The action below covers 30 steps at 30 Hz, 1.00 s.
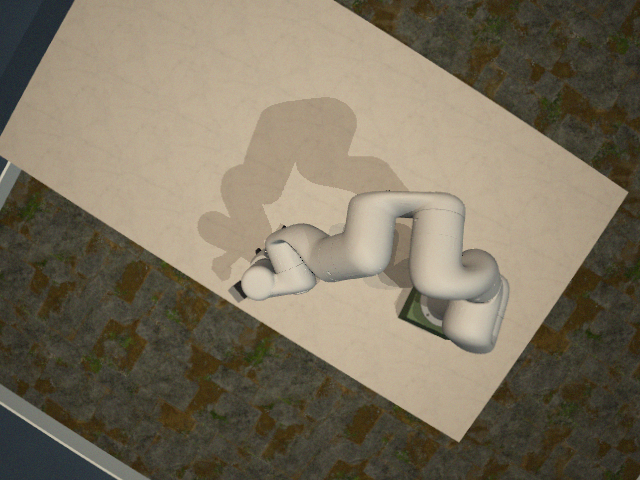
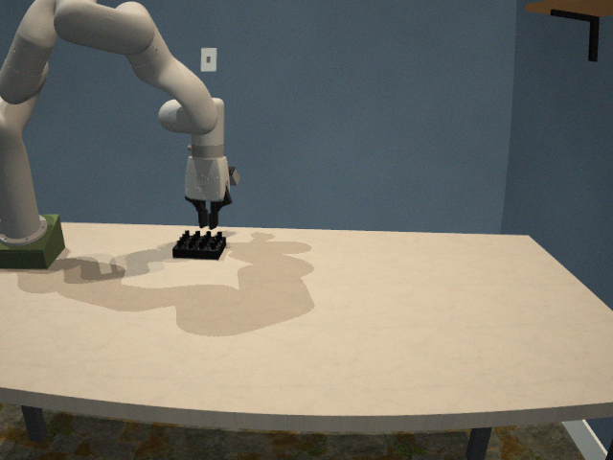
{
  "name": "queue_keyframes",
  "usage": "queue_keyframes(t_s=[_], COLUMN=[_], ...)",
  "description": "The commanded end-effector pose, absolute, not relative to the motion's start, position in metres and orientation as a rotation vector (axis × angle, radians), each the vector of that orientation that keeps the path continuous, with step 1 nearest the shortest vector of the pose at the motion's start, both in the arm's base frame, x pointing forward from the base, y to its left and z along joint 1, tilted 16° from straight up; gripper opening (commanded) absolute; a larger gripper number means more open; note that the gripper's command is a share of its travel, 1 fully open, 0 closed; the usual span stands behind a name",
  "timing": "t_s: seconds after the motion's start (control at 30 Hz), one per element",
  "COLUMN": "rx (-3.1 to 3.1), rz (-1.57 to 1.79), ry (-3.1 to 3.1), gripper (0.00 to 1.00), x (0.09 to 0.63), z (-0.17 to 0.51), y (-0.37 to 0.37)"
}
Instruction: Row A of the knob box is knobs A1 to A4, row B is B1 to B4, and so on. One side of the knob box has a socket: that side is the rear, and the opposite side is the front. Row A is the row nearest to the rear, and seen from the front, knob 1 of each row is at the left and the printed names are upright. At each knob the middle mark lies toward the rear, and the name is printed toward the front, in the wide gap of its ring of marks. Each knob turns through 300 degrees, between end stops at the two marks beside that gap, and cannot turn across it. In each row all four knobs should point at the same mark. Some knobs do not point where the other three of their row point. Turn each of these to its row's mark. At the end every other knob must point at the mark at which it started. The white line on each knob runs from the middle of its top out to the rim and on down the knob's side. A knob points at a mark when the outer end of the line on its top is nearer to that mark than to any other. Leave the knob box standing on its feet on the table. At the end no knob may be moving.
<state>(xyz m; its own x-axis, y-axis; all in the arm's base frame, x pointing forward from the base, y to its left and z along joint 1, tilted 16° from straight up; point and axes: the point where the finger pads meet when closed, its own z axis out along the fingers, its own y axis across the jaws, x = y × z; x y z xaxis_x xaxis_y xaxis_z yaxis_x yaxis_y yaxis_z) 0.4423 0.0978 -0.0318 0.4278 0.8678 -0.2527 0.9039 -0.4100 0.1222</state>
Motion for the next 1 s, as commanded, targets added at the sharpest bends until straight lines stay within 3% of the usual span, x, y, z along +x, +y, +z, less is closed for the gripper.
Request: queue_keyframes(t_s=[0.0,0.8,0.97], rx=[2.443,2.457,2.582], rz=[-0.213,-0.210,-0.178], ry=[1.548,1.523,1.272], gripper=[0.19,0.19,0.19], x=[0.444,0.444,0.447], z=[-0.020,-0.013,-0.009], y=[0.102,0.104,0.099])
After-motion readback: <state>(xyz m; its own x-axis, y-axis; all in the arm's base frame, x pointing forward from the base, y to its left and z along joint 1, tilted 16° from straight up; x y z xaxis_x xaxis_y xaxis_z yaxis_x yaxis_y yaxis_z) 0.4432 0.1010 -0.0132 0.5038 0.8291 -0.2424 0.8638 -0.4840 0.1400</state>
